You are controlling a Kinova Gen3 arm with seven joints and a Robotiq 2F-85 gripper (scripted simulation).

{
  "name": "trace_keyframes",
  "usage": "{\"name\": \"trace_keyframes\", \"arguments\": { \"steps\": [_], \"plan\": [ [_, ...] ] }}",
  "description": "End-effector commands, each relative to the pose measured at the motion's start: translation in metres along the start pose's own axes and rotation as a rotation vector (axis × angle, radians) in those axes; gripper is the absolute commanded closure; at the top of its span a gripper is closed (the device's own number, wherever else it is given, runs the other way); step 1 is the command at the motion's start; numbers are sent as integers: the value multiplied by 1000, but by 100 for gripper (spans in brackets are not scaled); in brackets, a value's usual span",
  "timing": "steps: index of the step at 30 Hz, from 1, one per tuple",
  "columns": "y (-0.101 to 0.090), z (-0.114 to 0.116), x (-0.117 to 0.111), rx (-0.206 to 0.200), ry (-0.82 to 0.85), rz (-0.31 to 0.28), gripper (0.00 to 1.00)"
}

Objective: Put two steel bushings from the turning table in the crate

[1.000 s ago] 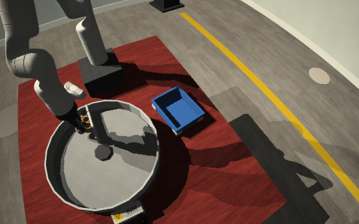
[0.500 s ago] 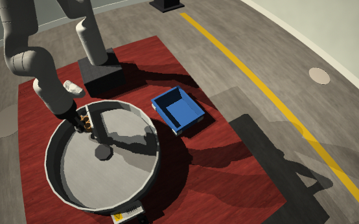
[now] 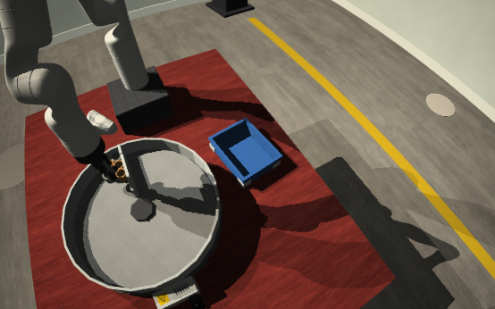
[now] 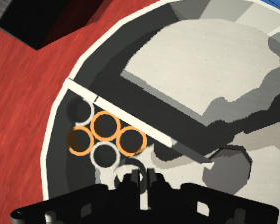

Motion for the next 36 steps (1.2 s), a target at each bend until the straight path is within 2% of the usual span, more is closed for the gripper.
{"name": "trace_keyframes", "arguments": {
  "steps": [1, 27, 32, 36],
  "plan": [
    [-3, 1, 2, 2, 3, -4, 100],
    [-5, 1, 2, -1, 4, -4, 100],
    [-26, 1, 1, -1, 4, -4, 100],
    [-26, 1, 1, -1, 4, -4, 100]
  ]
}}
Point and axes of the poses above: the point where the finger pads meet when closed, its own y axis out along the fingers, its own z axis across the jaws, x = y × z, the point moved 1 cm from there along -y, back along the fingers, and after that the axes turned 3 degrees about -y, right-handed, at the moved point
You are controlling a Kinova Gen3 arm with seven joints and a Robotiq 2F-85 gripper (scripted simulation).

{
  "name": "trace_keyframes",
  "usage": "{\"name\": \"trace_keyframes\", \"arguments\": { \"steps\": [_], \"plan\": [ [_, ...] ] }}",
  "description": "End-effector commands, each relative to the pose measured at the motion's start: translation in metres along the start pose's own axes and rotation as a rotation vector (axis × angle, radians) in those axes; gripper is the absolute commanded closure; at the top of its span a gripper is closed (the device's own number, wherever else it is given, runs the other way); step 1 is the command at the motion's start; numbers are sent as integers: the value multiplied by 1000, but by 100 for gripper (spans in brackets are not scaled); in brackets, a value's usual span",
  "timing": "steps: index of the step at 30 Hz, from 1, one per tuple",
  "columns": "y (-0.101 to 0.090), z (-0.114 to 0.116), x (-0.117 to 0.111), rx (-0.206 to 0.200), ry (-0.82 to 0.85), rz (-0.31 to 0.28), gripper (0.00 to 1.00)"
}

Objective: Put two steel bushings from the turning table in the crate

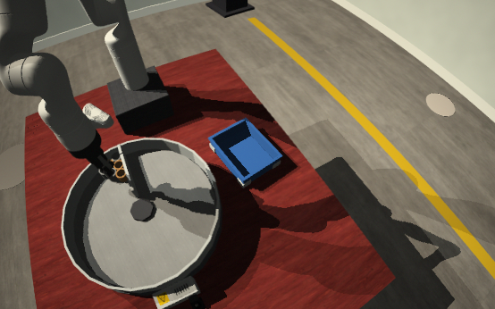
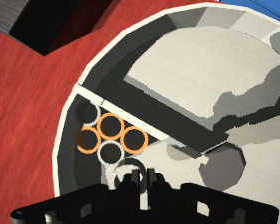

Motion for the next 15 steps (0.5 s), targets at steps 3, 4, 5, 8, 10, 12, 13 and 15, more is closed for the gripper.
{"name": "trace_keyframes", "arguments": {
  "steps": [3, 4, 5, 8, 10, 12, 13, 15],
  "plan": [
    [-6, 3, 2, 4, -4, -8, 100],
    [-6, 3, 2, 4, -4, -8, 100],
    [-6, 3, 2, 4, -4, -8, 100],
    [-6, 3, 2, 4, -4, -8, 100],
    [-13, 2, 1, 5, -2, -6, 100],
    [-22, 2, 1, 5, 0, -7, 100],
    [-26, 2, 1, 5, 1, -7, 100],
    [-26, 2, 1, 5, 1, -7, 100]
  ]
}}
Point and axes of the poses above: the point where the finger pads meet when closed, its own y axis out along the fingers, its own z axis across the jaws, x = y × z, the point moved 1 cm from there along -y, back along the fingers, and after that the axes turned 3 degrees about -y, right-handed, at the moved point
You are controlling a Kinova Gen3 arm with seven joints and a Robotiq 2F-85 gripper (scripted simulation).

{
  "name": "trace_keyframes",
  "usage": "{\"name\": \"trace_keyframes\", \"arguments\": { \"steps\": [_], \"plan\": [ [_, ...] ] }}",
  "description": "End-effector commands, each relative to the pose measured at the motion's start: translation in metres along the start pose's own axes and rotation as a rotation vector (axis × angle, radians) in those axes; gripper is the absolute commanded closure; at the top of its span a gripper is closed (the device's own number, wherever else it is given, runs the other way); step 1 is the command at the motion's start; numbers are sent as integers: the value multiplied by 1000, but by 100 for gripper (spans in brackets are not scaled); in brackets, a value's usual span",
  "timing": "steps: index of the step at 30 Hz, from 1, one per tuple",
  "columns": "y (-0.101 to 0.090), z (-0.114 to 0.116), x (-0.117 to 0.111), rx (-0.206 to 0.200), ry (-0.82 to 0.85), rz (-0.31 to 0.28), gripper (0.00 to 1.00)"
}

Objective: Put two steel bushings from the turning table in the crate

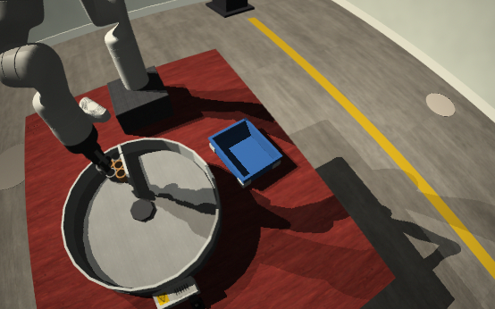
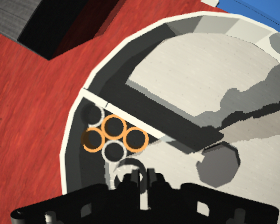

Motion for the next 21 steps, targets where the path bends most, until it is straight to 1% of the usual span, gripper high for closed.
{"name": "trace_keyframes", "arguments": {
  "steps": [1, 10, 15, 21],
  "plan": [
    [-8, 3, 2, 6, -4, -10, 100],
    [-8, 3, 2, 6, -4, -10, 100],
    [-7, 36, -48, 7, -4, -9, 100],
    [-7, 36, -48, 7, -4, -9, 100]
  ]
}}
Point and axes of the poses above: the point where the finger pads meet when closed, its own y axis out along the fingers, its own z axis across the jaws, x = y × z, the point moved 1 cm from there along -y, back along the fingers, and after that the axes turned 3 degrees about -y, right-handed, at the moved point
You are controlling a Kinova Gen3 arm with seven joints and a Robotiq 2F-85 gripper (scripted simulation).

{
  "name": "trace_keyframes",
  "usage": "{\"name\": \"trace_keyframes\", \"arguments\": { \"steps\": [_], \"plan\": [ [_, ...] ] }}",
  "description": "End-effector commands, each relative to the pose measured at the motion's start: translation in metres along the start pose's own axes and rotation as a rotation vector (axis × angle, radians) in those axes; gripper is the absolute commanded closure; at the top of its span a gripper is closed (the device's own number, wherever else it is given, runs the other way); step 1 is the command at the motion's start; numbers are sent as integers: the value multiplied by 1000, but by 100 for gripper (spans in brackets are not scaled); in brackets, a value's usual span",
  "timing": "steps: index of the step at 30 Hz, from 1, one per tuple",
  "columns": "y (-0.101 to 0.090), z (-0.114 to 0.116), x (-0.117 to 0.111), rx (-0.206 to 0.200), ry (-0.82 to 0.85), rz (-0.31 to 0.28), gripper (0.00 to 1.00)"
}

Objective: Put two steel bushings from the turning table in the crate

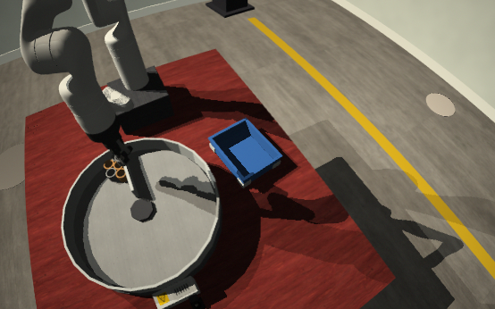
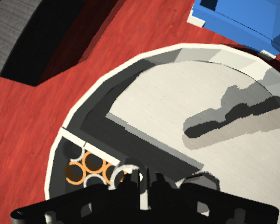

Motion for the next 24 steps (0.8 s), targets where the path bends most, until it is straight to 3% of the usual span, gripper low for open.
{"name": "trace_keyframes", "arguments": {
  "steps": [1, 6, 11, 23, 24],
  "plan": [
    [-2, 5, -4, 3, -14, -7, 100],
    [-2, 5, -4, 3, -14, -7, 100],
    [-1, 37, -53, 2, -13, -3, 100],
    [-1, 37, -53, 2, -13, -3, 100],
    [-1, 43, -63, 1, -11, 2, 100]
  ]
}}
Point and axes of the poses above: the point where the finger pads meet when closed, its own y axis out along the fingers, its own z axis across the jaws, x = y × z, the point moved 1 cm from there along -y, back along the fingers, and after that the axes turned 3 degrees about -y, right-handed, at the moved point
